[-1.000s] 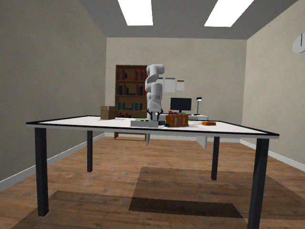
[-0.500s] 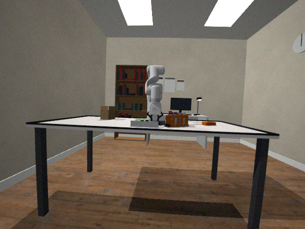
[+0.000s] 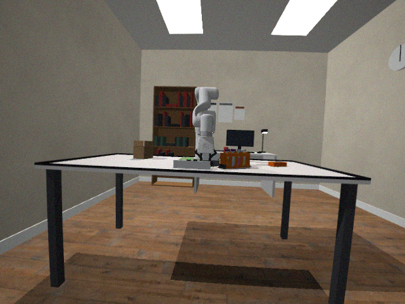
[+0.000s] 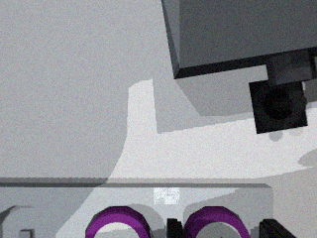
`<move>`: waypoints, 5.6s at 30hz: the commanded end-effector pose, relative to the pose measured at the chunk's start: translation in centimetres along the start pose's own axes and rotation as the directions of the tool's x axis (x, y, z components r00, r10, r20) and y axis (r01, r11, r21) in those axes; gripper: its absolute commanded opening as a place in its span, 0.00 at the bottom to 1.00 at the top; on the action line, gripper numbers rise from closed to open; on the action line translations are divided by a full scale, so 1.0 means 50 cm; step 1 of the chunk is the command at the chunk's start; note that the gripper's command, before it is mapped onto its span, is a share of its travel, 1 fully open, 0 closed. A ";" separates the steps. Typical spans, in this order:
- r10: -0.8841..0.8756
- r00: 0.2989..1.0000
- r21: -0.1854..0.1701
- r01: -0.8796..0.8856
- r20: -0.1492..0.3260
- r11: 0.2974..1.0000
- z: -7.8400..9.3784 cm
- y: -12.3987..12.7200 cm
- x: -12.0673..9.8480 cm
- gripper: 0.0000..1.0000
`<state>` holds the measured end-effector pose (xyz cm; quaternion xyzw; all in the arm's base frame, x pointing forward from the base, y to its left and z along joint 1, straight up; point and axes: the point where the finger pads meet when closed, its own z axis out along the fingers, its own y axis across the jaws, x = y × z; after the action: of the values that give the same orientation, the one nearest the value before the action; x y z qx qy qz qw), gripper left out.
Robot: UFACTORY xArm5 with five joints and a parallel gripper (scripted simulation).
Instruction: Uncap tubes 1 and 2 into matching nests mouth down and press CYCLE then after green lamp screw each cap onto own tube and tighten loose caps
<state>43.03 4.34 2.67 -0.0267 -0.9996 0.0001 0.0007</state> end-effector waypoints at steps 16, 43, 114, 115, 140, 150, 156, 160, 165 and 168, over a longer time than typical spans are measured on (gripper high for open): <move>0.000 1.000 0.007 0.000 0.005 1.000 0.010 0.000 -0.001 0.00; 0.000 1.000 0.007 0.000 0.005 1.000 -0.100 0.001 -0.001 0.00; 0.378 0.926 0.003 -0.378 0.006 0.926 -0.266 0.374 0.204 0.00; 0.378 0.926 0.003 -0.378 0.006 0.926 -0.266 0.383 0.209 0.00; 0.378 0.926 0.003 -0.378 0.006 0.926 -0.265 0.514 0.281 0.00; 0.378 0.926 0.003 -0.378 0.006 0.926 -0.229 0.514 0.281 0.00; 0.378 0.926 0.003 -0.378 0.006 0.926 -0.215 0.514 0.281 0.00; 0.378 0.926 0.003 -0.378 0.006 0.926 -0.215 0.514 0.281 0.00; 0.378 0.926 0.003 -0.378 0.006 0.926 -0.215 0.514 0.281 0.00; 0.378 0.926 0.003 -0.378 0.006 0.926 -0.215 0.514 0.281 0.00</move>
<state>30.32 30.65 13.33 -0.2186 -0.9758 0.0025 0.0015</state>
